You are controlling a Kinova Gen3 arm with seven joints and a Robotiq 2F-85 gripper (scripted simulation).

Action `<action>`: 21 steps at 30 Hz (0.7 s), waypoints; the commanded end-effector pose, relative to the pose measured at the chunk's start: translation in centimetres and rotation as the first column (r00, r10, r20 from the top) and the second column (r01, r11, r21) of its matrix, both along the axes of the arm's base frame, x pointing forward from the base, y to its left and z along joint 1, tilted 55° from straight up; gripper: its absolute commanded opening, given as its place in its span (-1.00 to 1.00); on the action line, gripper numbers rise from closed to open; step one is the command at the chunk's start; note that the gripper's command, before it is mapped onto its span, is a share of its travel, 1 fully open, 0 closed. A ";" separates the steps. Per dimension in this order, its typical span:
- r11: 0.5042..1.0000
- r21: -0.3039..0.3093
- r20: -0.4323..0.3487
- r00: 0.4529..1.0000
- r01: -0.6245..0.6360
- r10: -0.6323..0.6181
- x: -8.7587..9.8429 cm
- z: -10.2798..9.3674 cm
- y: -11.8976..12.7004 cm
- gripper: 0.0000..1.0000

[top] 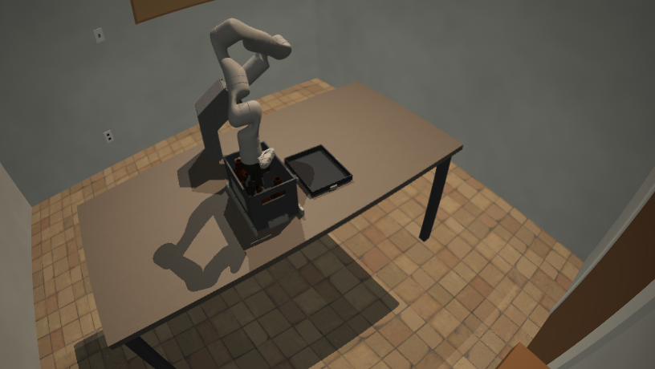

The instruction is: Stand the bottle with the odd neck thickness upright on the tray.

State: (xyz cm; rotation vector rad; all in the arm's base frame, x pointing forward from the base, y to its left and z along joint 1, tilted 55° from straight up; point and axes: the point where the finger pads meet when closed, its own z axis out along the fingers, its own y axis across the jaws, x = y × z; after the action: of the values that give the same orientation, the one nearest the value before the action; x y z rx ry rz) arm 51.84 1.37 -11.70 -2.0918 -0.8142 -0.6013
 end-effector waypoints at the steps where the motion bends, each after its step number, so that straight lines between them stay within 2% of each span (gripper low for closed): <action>1: 1.000 -0.001 0.001 1.000 0.002 -0.002 0.1 0.1 -0.1 0.27; 10: 1.000 -0.001 0.001 1.000 0.002 -0.002 0.0 0.4 -0.7 0.27; 21: 1.000 -0.001 0.001 1.000 0.002 -0.002 -0.4 2.1 -3.0 0.27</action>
State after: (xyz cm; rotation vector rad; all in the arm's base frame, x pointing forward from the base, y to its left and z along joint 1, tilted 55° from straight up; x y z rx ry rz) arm 51.24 -0.74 -9.91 -2.0826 -0.8182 -0.5951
